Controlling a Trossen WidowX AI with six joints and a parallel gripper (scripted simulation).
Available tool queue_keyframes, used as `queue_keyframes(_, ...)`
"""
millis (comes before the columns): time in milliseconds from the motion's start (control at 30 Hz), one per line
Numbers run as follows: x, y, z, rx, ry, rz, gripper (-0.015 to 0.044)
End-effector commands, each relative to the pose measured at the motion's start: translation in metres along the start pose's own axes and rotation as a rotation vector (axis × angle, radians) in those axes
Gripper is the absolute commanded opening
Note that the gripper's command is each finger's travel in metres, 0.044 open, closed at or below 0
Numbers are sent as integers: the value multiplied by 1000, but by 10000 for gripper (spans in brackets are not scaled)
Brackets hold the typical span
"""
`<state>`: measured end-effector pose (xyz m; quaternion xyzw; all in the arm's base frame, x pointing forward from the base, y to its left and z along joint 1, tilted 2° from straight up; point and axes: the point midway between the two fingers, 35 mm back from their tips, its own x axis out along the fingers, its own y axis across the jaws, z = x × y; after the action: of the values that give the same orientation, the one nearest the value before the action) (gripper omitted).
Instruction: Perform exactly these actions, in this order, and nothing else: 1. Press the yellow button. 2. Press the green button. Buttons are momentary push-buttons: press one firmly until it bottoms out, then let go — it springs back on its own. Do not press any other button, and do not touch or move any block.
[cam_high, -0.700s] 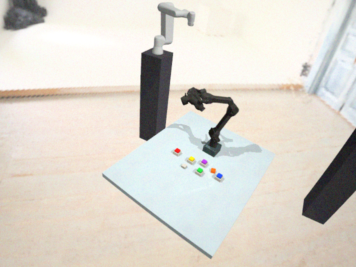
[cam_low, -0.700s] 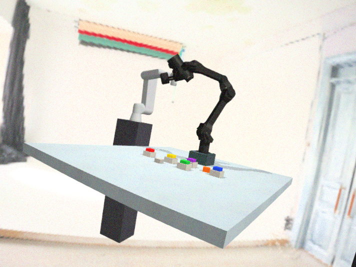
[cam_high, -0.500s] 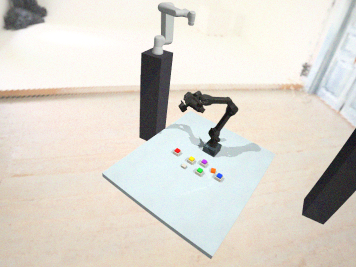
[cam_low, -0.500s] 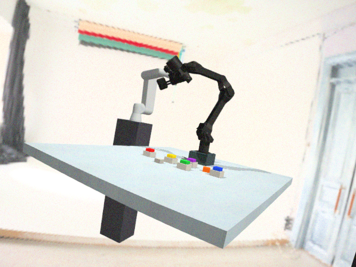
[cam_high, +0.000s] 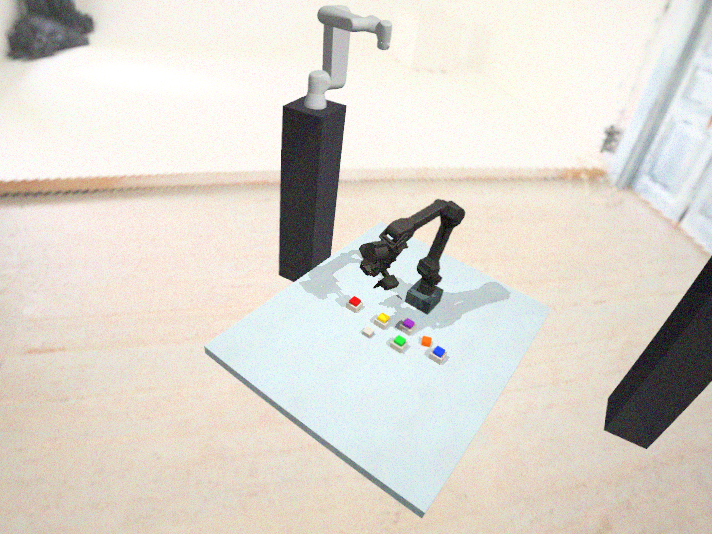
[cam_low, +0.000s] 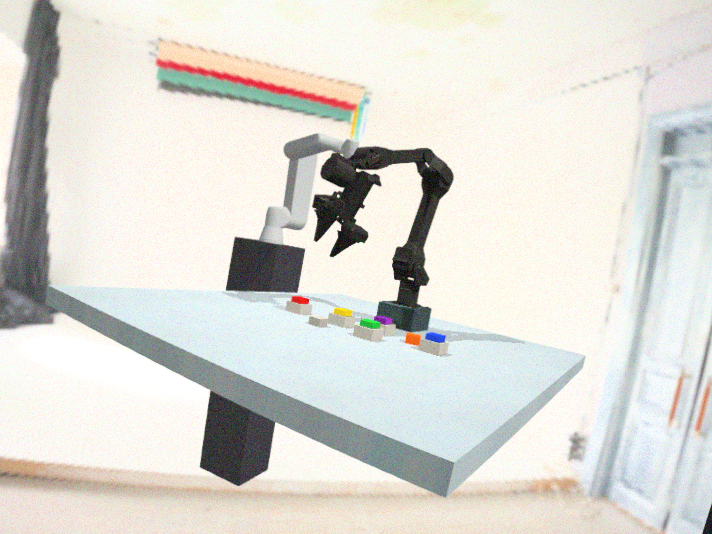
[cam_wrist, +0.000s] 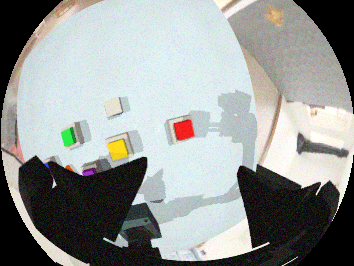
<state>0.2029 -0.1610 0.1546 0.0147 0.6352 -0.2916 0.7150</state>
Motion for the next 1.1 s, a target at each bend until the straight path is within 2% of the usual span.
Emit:
queue_keyframes(0,10,77,-22,-256,84,335,400)
queue_keyframes(67,9,87,-26,-287,94,382,400)
queue_keyframes(367,9,87,-26,-287,94,382,400)
queue_keyframes(433,19,90,-26,-287,94,382,348)
queue_keyframes(567,64,108,-34,-287,94,382,242)
queue_keyframes(833,66,108,-35,-287,94,382,32)
queue_keyframes(1067,66,108,-35,-287,94,382,20)
